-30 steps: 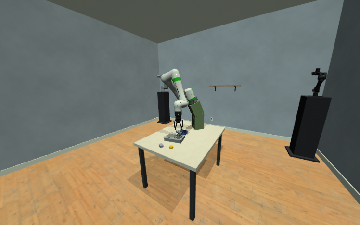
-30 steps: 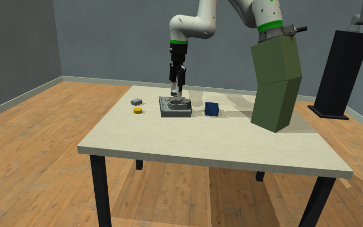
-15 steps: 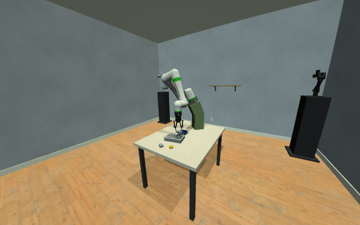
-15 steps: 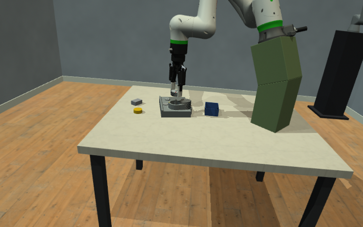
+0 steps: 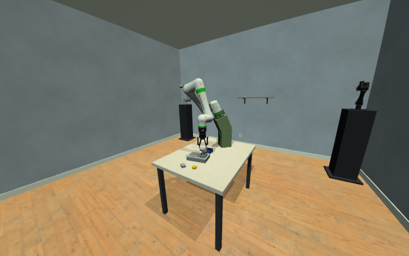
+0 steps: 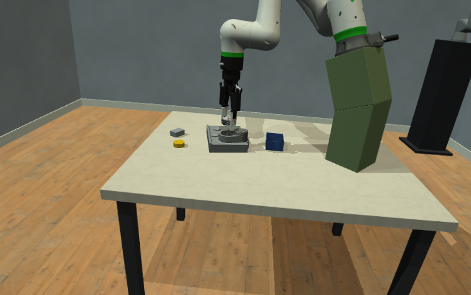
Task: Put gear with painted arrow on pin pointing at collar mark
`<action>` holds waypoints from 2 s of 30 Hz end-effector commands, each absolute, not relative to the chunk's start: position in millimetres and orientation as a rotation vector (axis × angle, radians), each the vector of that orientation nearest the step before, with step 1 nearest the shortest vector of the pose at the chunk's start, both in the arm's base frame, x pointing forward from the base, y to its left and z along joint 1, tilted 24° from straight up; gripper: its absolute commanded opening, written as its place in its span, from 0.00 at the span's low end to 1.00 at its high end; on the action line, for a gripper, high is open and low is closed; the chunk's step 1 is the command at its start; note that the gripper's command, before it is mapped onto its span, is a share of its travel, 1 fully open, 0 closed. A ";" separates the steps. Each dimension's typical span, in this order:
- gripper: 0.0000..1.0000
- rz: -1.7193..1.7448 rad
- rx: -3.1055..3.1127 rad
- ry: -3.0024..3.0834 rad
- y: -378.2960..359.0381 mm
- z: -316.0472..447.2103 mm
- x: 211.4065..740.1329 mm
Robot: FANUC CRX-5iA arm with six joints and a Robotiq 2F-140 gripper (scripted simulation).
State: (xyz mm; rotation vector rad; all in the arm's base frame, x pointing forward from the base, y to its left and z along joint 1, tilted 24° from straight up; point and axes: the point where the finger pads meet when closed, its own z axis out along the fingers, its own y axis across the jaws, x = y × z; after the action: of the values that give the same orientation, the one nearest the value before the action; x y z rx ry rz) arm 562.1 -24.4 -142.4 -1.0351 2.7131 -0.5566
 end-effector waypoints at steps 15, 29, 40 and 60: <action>0.00 -0.557 -1.035 2.713 -24.3 -142.3 562.2; 0.00 -0.557 -1.035 2.713 -25.0 -144.6 563.0; 0.00 -0.557 -1.035 2.713 -29.1 -158.1 567.6; 0.00 -0.557 -1.035 2.713 -30.6 -163.0 569.3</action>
State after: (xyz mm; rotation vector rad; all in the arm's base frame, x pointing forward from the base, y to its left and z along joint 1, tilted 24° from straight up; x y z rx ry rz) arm 569.2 -30.7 -163.1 -1.0351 2.7131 -0.5566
